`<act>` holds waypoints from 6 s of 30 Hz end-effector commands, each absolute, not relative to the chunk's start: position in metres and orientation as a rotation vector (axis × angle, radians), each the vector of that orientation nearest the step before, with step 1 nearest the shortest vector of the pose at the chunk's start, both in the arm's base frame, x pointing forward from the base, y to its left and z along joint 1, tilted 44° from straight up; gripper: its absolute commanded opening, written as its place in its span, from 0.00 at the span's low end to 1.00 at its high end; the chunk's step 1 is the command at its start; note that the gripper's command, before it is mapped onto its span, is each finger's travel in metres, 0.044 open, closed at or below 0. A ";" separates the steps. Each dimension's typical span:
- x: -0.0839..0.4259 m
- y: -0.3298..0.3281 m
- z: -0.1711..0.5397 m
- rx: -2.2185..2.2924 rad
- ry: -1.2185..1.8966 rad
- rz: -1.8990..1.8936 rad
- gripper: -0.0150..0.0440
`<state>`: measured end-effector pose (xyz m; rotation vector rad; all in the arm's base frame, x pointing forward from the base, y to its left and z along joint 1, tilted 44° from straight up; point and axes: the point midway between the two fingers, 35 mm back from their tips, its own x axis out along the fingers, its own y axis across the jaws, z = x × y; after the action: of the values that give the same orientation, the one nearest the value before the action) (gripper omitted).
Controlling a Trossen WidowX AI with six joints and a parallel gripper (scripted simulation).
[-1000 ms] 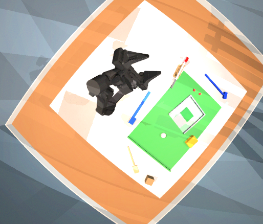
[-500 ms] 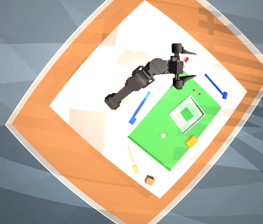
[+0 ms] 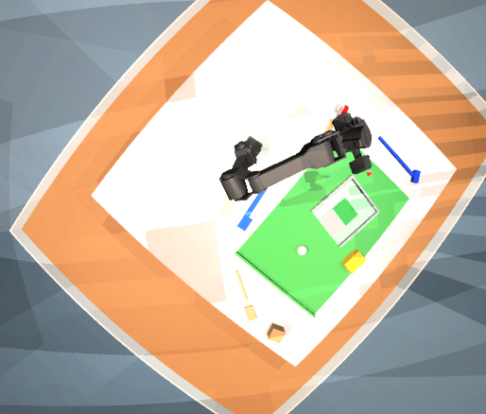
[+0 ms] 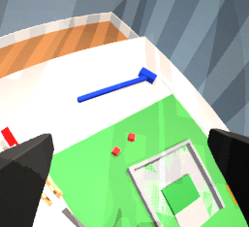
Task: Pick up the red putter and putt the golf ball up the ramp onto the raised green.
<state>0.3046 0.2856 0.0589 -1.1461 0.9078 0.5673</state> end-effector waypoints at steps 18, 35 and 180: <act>0.257 0.100 -0.100 -1.550 1.626 1.073 1.00; 0.252 0.068 -0.134 -1.551 1.628 1.072 1.00; 0.222 -0.167 0.145 -0.376 1.434 -0.822 0.25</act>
<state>0.2216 -0.1645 0.1475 -0.3729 1.4413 -0.8262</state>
